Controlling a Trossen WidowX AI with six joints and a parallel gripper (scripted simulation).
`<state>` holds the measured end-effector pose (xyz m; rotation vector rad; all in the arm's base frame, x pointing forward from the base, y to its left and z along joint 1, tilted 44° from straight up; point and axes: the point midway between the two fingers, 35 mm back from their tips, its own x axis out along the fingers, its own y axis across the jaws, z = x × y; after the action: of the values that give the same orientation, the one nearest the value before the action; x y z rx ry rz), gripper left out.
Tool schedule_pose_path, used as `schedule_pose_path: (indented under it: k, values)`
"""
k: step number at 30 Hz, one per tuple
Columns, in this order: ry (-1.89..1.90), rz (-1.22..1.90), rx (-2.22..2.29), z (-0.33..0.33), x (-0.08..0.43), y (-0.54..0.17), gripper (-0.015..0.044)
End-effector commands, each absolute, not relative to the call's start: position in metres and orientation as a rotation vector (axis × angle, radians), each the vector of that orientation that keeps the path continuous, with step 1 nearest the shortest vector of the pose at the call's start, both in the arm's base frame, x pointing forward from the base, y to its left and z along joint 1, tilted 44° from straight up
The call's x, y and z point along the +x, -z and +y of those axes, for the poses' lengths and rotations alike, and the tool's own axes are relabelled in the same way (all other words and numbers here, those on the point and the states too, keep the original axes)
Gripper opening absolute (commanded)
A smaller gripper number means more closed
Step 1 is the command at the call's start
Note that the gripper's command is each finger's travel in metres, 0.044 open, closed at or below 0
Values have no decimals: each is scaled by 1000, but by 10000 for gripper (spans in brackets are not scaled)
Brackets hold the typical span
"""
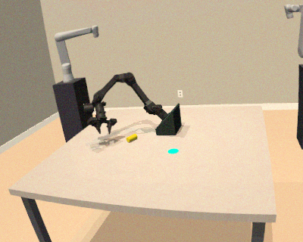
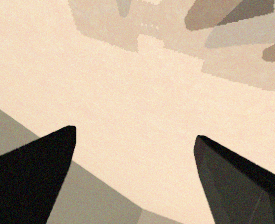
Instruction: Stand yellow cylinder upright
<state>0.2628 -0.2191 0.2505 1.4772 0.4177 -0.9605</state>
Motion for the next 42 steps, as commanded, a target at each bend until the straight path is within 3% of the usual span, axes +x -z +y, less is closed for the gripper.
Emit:
schedule_pose_path:
  k: [1, 12, 20, 28, 40, 42]
  values:
    - [1029, 602, 1311, -191, 262, -223, 309]
    - [1069, 1105, 515, -116, 232, -181, 309]
    - [965, 1273, -158, -89, 212, -188, 309]
    - [960, 1276, -171, -93, 213, -182, 309]
    - [966, 1270, -177, -165, 209, -110, 309]
    - [966, 1270, -177, -165, 209, -110, 257]
